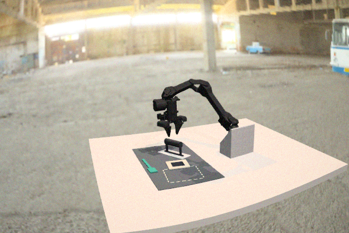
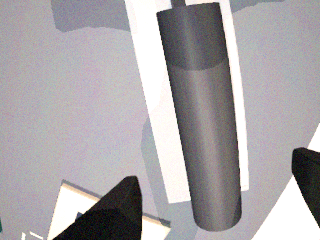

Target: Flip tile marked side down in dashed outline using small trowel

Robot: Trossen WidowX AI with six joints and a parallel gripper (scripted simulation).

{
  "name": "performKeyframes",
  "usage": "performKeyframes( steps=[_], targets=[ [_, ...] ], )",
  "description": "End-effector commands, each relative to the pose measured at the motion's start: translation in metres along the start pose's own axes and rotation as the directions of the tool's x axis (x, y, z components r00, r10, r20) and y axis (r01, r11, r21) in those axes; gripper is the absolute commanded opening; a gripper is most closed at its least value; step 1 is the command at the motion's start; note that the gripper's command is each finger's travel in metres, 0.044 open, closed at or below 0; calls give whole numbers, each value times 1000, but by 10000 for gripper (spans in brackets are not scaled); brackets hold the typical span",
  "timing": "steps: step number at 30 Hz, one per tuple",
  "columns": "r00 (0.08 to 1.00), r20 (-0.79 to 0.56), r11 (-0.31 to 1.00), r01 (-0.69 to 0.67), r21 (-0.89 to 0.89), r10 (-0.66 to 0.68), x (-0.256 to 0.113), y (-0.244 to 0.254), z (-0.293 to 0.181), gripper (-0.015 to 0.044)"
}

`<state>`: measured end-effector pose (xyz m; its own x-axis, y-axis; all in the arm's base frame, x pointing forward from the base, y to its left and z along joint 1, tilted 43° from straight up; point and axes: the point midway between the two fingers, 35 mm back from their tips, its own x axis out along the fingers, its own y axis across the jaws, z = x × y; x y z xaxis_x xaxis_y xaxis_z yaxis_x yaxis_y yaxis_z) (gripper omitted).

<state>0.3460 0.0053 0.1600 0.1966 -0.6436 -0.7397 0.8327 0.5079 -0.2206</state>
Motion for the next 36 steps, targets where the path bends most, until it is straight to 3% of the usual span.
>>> performKeyframes(
  steps=[1,15,27,36],
  targets=[
    [998,-43,999,-37,12,38,5,-5,-1,300],
    [910,-176,927,-369,72,376,35,-25,-12,300],
    [741,-83,745,-666,33,666,42,-41,-15,300],
    [659,-14,659,-752,-27,752,40,-49,-16,300]
  ],
)
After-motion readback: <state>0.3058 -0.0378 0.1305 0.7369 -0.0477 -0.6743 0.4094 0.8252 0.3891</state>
